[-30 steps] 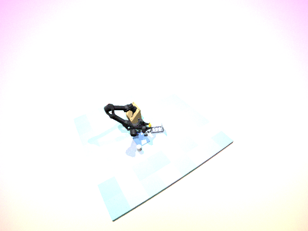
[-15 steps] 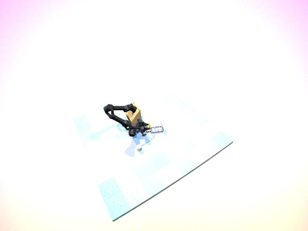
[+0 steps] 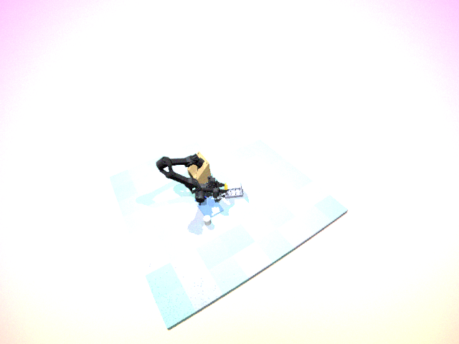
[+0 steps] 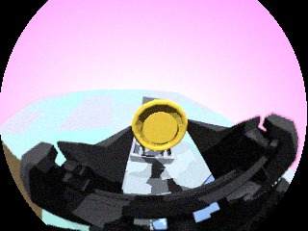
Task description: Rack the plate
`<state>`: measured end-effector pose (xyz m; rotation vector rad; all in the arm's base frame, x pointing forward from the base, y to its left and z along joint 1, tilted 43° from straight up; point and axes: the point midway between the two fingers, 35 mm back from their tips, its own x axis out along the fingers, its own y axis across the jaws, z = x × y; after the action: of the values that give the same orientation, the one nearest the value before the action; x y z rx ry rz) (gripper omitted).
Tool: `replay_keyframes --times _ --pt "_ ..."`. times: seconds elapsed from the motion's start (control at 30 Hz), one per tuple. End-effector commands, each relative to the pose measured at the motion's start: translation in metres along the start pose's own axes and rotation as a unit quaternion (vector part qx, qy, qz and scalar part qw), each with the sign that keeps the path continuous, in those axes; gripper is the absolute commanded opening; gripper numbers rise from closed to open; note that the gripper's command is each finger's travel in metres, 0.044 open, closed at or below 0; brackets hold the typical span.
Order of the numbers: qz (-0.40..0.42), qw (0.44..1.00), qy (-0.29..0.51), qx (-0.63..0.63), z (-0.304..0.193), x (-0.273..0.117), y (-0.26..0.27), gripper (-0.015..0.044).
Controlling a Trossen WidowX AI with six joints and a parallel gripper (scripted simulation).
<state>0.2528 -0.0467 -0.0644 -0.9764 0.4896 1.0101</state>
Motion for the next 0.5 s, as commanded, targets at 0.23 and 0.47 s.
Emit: replay_keyframes --times 0.23,0.47 --pt "0.000 1.000 0.000 0.000 0.003 0.016 0.000 0.0000" --pt "0.000 1.000 -0.001 -0.002 0.004 0.022 -0.001 0.0000"
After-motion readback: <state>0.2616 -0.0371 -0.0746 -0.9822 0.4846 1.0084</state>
